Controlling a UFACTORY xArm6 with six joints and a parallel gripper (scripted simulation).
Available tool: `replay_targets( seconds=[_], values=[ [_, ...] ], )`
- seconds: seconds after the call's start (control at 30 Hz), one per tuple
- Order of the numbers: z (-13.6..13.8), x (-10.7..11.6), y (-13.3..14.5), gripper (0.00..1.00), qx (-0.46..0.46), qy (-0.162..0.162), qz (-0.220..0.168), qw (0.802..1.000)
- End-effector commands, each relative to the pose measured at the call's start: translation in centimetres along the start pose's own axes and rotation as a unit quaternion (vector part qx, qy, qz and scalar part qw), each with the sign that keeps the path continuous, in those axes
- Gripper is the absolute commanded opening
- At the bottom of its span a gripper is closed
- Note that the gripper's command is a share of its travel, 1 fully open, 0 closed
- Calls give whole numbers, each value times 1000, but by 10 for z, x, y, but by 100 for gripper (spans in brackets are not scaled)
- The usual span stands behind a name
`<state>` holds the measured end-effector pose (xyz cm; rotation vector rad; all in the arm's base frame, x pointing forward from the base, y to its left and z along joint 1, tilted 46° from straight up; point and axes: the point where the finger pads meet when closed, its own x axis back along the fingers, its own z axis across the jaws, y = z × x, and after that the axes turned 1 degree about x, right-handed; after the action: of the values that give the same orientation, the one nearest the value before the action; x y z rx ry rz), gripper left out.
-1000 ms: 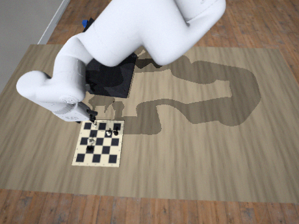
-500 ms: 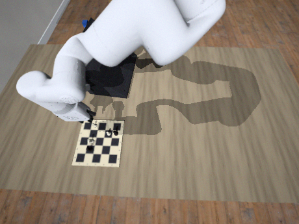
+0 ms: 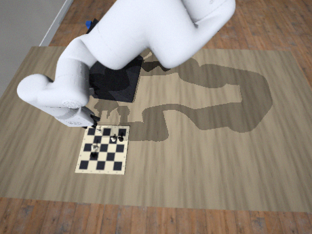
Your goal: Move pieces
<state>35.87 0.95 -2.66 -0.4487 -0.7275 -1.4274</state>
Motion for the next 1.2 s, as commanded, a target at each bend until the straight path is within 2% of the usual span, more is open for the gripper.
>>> replay_targets(
  seconds=[0.0,0.47,1.17],
  values=[
    [0,1,1,34,0,-1,-1,1000],
    [0,-4,1,34,0,-1,-1,1000],
    [0,-30,1,34,0,-1,-1,1000]
  ],
)
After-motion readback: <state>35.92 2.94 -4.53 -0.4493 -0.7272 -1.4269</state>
